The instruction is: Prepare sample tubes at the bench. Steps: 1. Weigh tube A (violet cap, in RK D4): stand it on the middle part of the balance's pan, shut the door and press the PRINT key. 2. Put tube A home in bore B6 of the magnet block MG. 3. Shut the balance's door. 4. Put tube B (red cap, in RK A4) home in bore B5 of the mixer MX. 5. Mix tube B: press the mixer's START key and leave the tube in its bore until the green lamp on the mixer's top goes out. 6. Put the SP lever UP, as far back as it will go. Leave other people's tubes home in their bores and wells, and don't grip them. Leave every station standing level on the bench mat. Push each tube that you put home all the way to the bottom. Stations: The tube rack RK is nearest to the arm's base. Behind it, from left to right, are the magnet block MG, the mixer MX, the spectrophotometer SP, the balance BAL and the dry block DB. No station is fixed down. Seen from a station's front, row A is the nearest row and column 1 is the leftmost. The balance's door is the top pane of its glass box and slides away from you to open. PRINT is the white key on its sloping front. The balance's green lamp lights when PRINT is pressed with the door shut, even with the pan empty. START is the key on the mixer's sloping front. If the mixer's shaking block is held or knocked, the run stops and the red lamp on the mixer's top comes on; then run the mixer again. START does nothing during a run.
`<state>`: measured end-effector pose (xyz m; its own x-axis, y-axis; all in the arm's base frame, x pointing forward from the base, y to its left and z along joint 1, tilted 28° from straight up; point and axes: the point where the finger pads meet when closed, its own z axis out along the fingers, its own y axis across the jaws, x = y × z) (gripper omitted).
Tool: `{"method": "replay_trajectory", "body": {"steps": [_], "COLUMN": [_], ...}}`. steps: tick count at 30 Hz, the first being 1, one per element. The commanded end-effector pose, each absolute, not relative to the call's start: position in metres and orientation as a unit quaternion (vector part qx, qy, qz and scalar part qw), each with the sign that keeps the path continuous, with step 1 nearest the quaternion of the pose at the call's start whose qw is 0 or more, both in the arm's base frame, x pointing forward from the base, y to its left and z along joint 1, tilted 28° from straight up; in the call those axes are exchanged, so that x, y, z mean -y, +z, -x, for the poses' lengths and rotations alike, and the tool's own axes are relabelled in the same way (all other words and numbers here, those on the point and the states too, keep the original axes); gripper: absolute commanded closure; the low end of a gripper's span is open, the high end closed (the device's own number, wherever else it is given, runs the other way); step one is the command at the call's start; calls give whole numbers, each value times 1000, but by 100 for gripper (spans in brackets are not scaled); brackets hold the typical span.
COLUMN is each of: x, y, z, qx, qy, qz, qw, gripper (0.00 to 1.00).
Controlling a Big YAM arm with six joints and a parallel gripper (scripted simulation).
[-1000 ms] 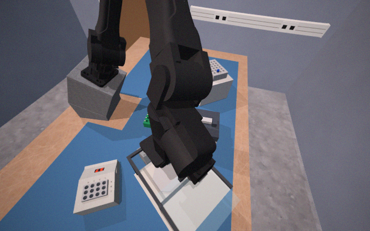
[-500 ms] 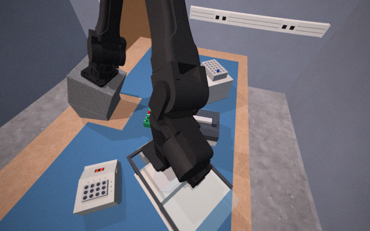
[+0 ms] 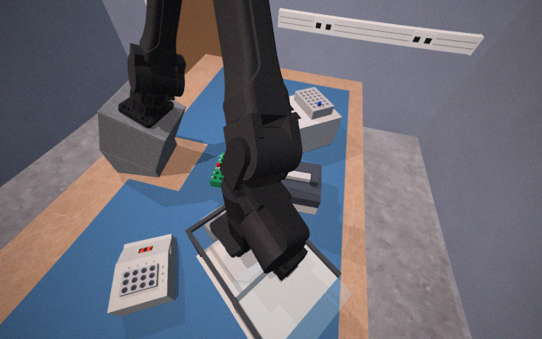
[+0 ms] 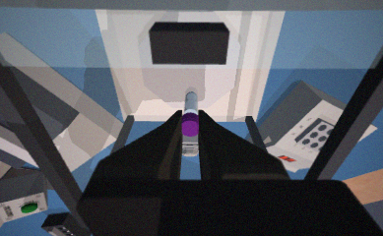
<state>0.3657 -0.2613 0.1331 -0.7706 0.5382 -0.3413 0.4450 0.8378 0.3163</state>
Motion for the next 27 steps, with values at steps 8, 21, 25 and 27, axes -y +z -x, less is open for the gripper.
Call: {"method": "replay_trajectory", "body": {"steps": [8,21,25,27], "x": [258,257,255,256], "y": [117,101,94,93], "z": [-377,-386,-388,-391], "qx": [-933,-933,-933,-933], "qy": [109,109,109,109], "qz": [-267,-267,-267,-266], "qw": [214,215,214,216], "gripper": [91,91,91,91]}}
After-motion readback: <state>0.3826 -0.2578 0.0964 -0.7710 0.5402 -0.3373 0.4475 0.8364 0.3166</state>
